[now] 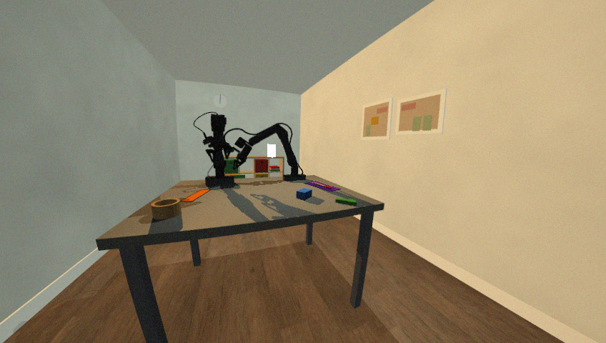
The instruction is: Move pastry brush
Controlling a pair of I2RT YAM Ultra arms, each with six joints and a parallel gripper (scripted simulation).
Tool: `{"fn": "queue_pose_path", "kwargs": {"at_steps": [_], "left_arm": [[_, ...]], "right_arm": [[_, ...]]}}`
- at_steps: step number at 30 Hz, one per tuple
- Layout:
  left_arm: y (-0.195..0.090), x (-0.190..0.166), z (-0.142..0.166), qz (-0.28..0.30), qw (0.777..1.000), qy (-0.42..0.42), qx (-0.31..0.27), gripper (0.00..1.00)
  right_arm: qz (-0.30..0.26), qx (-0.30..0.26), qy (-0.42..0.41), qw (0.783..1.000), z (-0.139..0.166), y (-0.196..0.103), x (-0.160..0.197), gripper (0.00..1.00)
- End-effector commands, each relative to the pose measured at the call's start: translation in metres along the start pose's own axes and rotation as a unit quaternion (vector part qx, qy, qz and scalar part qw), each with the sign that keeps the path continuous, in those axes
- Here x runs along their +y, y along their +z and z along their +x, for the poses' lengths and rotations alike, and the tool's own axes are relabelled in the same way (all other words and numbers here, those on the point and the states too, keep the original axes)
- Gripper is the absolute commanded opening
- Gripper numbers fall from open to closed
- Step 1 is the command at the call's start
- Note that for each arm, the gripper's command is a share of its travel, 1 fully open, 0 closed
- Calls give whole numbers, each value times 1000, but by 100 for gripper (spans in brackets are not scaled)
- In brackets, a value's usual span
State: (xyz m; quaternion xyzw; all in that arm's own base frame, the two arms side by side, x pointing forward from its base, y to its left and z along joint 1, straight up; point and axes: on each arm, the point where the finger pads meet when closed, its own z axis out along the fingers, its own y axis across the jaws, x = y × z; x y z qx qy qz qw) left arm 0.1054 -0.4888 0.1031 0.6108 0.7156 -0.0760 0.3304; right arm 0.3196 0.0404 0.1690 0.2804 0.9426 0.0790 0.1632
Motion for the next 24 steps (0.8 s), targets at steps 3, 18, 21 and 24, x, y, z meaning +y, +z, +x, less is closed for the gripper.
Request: {"fn": "queue_pose_path", "kwargs": {"at_steps": [3, 18, 21, 24], "left_arm": [[-3, 2, -5, -1, 1000, -3, -7, 100], [-3, 2, -5, -1, 1000, -3, -7, 100], [-4, 8, -6, 3, 1000, -19, -16, 100], [-2, 35, -1, -5, 999, -48, -18, 100]], "right_arm": [[-3, -4, 0, 1000, -1, -2, 1, 100], [-3, -4, 0, 1000, -1, -2, 1, 100], [-3, -4, 0, 1000, -1, -2, 1, 100], [-3, -4, 0, 1000, -1, -2, 1, 100]]}}
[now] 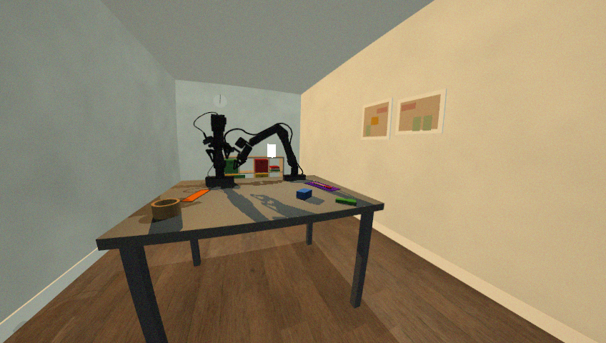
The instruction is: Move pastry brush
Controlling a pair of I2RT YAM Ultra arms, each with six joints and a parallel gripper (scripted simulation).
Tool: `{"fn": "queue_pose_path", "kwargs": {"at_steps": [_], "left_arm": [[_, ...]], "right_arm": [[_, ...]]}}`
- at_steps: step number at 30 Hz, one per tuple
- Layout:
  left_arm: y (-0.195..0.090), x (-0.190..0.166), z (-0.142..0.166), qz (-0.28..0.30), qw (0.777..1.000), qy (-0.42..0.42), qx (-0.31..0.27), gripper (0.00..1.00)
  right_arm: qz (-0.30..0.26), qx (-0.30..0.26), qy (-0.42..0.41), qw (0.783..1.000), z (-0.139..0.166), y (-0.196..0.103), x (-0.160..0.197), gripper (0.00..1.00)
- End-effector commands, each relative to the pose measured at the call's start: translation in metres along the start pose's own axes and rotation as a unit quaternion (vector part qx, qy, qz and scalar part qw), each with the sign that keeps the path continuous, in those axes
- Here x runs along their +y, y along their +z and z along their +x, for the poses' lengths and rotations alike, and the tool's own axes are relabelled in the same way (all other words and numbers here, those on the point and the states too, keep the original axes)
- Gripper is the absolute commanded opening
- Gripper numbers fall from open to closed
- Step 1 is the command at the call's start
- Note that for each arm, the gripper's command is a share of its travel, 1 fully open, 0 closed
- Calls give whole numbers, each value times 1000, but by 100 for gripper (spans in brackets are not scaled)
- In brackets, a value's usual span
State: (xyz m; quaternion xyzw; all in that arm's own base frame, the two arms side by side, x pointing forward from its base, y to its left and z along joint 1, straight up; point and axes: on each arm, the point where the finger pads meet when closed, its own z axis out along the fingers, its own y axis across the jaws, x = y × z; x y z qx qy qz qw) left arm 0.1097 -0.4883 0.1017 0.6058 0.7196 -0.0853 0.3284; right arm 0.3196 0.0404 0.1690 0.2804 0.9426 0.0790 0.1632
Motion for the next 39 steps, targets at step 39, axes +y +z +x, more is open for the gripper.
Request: {"fn": "queue_pose_path", "kwargs": {"at_steps": [39], "left_arm": [[-166, 352, 384, -339, 775, -534, 14, 100]], "right_arm": [[-226, -152, -368, 889, 69, 14, 207, 100]]}}
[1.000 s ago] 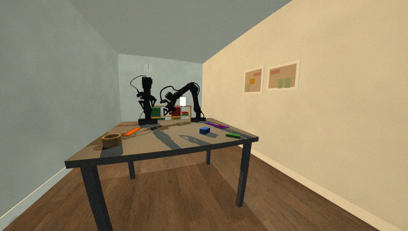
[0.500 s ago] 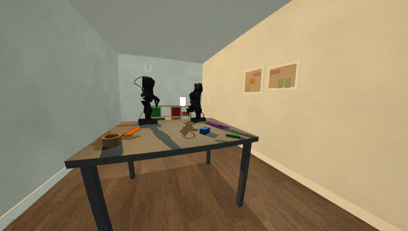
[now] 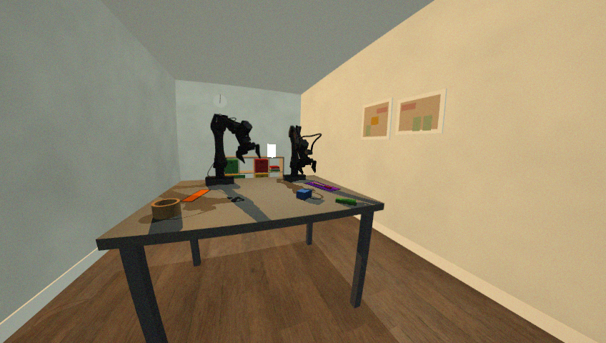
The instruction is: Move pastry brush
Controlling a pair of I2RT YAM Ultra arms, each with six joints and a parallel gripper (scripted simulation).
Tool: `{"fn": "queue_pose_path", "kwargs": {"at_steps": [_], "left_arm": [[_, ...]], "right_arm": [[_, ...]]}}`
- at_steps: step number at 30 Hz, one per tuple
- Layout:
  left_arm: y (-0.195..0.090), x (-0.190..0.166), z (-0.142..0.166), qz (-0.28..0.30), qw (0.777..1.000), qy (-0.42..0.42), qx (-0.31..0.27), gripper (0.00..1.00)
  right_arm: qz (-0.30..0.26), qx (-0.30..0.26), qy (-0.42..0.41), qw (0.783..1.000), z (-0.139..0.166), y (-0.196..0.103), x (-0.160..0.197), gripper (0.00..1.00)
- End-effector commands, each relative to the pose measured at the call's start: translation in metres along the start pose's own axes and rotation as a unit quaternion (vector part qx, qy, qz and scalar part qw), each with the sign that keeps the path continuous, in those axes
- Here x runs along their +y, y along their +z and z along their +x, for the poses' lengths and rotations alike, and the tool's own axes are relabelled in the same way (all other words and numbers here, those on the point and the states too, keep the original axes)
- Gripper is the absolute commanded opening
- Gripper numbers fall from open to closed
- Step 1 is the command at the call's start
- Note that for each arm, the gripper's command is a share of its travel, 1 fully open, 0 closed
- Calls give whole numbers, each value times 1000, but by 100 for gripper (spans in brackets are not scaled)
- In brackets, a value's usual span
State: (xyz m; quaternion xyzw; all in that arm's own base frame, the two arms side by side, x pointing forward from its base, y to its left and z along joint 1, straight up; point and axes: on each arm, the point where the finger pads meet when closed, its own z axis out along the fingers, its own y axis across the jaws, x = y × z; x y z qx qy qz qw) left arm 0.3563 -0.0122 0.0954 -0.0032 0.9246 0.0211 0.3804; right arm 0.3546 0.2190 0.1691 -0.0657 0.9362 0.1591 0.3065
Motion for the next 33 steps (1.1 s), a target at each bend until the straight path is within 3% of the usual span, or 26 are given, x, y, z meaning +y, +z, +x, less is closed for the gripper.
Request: {"fn": "queue_pose_path", "kwargs": {"at_steps": [1, 7, 13, 20, 22, 29, 33], "left_arm": [[-7, 19, -4, -5, 999, -32, -26, 100], [-11, 45, 5, -27, 997, -63, -31, 100], [-19, 83, 24, -64, 991, -111, -38, 100], [-29, 117, 46, -101, 981, -158, -46, 100], [-29, 117, 46, -101, 981, -158, -46, 100], [-35, 136, 63, -126, 974, -182, -47, 100], [-36, 137, 64, -131, 973, -183, -43, 100]], "right_arm": [[-50, -80, -78, 992, -26, 9, 43, 100], [-98, -119, -147, 977, -22, 10, 94, 100], [-176, -166, -240, 940, 4, 2, 174, 100], [-255, -232, -325, 881, 44, -24, 254, 100], [-255, -232, -325, 881, 44, -24, 254, 100], [-316, -262, -375, 831, 91, -51, 307, 100], [-324, -249, -380, 830, 104, -51, 312, 100]]}}
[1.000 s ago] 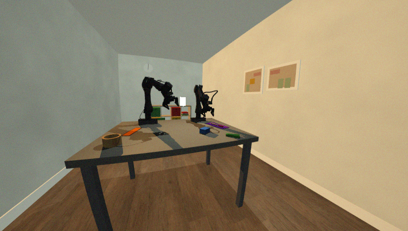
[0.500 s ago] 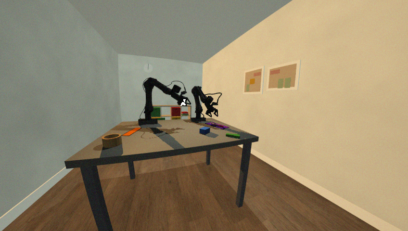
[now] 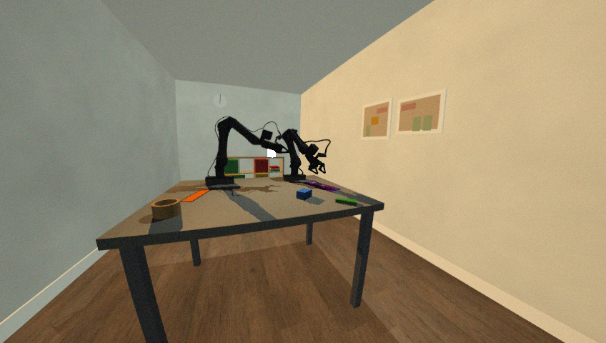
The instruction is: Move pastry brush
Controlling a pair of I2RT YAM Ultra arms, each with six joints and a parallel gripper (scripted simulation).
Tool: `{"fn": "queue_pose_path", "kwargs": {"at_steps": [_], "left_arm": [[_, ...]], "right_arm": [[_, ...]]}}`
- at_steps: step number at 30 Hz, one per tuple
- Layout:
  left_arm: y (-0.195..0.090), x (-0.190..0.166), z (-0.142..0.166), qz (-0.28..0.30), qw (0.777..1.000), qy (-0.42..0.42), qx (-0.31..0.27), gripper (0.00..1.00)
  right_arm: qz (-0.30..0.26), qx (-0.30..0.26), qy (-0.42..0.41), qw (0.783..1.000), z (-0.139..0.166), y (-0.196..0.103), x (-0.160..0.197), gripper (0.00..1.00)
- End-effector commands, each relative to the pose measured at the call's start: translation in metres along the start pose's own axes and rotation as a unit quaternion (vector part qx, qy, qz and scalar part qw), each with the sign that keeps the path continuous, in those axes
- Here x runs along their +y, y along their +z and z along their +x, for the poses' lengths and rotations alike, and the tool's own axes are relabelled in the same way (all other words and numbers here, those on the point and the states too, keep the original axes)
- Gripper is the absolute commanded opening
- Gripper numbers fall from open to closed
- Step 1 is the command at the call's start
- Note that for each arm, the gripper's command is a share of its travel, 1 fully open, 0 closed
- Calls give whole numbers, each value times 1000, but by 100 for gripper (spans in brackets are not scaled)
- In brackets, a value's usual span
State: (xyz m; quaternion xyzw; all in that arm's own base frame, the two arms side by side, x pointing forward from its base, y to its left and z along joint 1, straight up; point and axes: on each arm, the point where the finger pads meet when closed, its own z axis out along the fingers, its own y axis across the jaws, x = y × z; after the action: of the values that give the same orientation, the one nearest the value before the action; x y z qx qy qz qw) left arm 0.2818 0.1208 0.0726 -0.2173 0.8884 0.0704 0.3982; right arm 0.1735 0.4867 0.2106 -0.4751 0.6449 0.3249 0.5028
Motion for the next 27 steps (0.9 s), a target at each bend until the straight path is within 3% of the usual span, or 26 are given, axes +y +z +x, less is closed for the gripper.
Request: {"fn": "queue_pose_path", "kwargs": {"at_steps": [1, 8, 12, 16, 19, 27], "left_arm": [[-5, 2, -8, 0, 1000, -6, -17, 100], [-5, 2, -8, 0, 1000, -6, -17, 100], [-3, 0, 26, 19, 998, 44, 43, 55], [-6, 10, 76, 35, 989, 81, 121, 53], [-9, 16, 97, 40, 984, 85, 150, 53], [-9, 23, 98, 29, 985, 75, 150, 53]], "right_arm": [[4, -35, -7, 999, -20, -1, -2, 100], [5, -35, -7, 999, -20, -2, -3, 100], [5, -35, -7, 999, -20, -2, -3, 100], [5, -35, -7, 999, -20, -2, -3, 100], [5, -35, -7, 999, -20, -2, -3, 100], [5, -35, -7, 999, -20, -2, -3, 100]]}}
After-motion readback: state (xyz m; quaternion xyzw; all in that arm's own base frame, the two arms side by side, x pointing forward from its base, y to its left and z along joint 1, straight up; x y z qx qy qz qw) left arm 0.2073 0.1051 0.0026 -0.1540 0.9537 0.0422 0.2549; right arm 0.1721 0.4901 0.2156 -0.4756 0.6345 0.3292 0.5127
